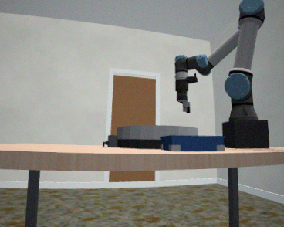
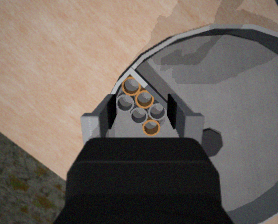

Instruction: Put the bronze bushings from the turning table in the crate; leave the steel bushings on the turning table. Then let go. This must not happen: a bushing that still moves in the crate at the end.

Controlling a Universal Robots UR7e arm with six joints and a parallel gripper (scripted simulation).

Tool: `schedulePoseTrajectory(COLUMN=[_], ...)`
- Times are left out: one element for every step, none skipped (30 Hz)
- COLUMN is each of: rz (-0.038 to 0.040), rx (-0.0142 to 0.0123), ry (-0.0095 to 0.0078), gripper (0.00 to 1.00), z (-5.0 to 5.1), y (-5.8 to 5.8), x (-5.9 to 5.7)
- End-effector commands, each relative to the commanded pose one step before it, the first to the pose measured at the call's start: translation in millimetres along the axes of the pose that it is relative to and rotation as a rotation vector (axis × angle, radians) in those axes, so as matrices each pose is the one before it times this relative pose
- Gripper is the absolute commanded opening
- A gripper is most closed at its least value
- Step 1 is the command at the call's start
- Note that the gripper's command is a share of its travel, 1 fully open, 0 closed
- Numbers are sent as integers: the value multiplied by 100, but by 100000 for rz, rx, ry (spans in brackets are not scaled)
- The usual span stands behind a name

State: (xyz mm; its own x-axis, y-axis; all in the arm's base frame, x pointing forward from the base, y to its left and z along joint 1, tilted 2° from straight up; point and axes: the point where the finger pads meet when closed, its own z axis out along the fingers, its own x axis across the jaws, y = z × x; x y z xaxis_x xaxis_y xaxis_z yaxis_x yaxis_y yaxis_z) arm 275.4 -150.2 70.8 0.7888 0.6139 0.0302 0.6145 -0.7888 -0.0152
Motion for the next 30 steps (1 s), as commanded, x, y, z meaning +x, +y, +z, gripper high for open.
schedulePoseTrajectory(rz=[-2,0,0,0,0,0,0,0,0,0,0,0,0,0,0,1,1,1,1,1,0,0,0,0,0,0,0,0,0,0], rx=[-115,0,0,0,0,0,0,0,0,0,0,0,0,0,0,0,0,0,0,0,0,0,0,0,0,0,0,0,0,0], ry=[4,0,0,0,0,0,0,0,0,0,0,0,0,0,0,0,0,0,0,0,0,0,0,0,0,0,0,0,0,0], gripper=[100,100,100,100,100,100,100,100,100,100,100,100,100,100,100,27,27,27,27,27,27,27,27,27,27,27,27,27,27,27], z=[-29,0,0,0,0,0,0,0,0,0,0,0,0,0,0,712,712,712,712,712,0,0,0,0,0,0,0,0,0,0], y=[37,0,0,0,0,0,0,0,0,0,0,0,0,0,0,777,777,777,777,777,0,0,0,0,0,0,0,0,0,0], x=[0,0,0,0,0,0,0,0,0,0,0,0,0,0,0,285,285,285,285,285,0,0,0,0,0,0,0,0,0,0])
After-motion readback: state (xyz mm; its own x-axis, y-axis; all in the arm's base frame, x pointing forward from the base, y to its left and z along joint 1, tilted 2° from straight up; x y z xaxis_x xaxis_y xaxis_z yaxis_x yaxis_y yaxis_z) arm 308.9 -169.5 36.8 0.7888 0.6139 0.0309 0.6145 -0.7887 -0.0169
